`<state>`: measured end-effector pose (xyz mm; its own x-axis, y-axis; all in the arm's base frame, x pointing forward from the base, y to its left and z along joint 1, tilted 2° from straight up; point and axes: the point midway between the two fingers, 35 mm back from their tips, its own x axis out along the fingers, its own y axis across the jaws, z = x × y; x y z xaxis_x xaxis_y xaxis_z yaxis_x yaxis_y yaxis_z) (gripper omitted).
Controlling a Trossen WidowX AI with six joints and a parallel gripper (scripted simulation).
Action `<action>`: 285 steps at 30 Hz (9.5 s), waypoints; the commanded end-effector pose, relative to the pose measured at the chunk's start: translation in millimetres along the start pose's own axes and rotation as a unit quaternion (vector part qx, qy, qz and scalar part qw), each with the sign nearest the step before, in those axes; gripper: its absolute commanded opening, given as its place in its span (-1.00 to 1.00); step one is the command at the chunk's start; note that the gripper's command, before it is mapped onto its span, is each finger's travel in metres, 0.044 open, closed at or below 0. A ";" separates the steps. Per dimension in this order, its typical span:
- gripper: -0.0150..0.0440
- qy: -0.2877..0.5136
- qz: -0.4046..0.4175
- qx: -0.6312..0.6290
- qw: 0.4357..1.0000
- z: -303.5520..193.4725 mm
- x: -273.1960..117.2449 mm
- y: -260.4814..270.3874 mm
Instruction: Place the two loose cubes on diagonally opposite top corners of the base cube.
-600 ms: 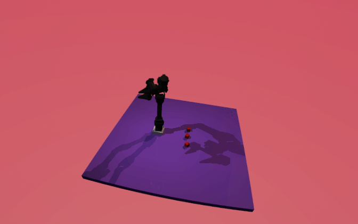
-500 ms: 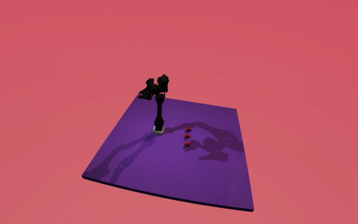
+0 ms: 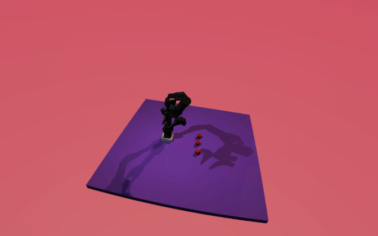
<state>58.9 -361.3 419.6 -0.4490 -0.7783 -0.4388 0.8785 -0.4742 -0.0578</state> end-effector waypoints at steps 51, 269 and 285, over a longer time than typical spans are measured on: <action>0.41 0.039 0.546 -0.828 0.124 -434.1 -111.3 127.0; 0.20 0.398 0.384 -0.536 0.638 -523.0 -286.0 11.8; 0.38 0.392 0.390 -0.544 0.631 -503.1 -293.0 11.9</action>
<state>282.8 69.9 96.5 0.0348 0.0455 -0.9984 0.5852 0.8089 0.0572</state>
